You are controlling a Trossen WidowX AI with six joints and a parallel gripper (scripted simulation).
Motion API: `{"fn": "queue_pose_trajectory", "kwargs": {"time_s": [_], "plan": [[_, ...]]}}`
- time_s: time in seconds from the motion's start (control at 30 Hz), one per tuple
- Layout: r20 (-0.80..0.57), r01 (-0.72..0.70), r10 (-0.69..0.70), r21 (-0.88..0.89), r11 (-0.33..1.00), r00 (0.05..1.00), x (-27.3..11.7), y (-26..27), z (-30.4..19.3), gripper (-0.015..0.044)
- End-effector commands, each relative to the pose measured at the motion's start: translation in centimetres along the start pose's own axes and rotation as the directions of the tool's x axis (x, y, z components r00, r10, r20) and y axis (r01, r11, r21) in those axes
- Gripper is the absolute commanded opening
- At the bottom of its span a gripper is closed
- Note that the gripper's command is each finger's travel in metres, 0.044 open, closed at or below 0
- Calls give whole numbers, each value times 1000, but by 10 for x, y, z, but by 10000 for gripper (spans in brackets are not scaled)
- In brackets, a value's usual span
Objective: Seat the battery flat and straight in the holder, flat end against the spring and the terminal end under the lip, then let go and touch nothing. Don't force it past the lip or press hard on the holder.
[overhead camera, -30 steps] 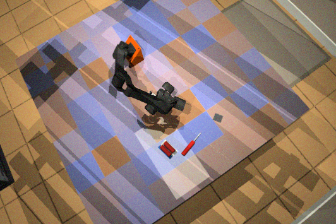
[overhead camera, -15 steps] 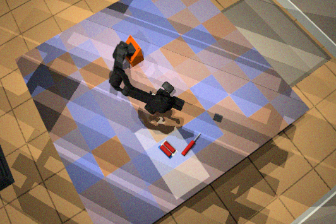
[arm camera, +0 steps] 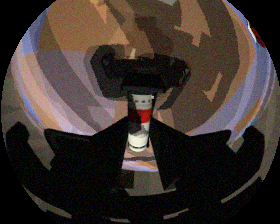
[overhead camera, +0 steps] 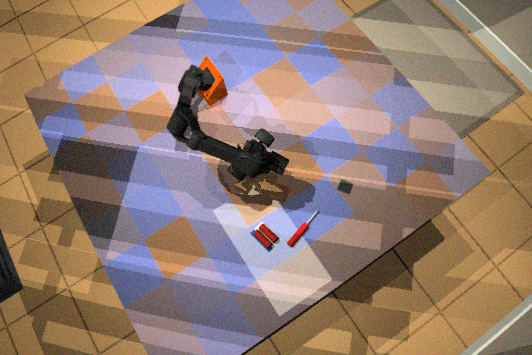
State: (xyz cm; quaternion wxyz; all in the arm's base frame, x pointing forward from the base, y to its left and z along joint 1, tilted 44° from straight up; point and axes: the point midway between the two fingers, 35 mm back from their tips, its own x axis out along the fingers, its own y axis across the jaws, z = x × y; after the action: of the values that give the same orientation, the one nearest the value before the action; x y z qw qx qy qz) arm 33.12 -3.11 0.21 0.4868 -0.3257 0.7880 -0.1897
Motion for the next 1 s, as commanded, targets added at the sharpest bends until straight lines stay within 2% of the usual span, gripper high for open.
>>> {"fn": "queue_pose_trajectory", "kwargs": {"time_s": [0.0, 0.97], "plan": [[23, 0, 0, 1, 1000, 1000, 1, 0, 3, 81], [152, -18, 19, -12, 1000, 988, 6, 0, 1, 81]]}}
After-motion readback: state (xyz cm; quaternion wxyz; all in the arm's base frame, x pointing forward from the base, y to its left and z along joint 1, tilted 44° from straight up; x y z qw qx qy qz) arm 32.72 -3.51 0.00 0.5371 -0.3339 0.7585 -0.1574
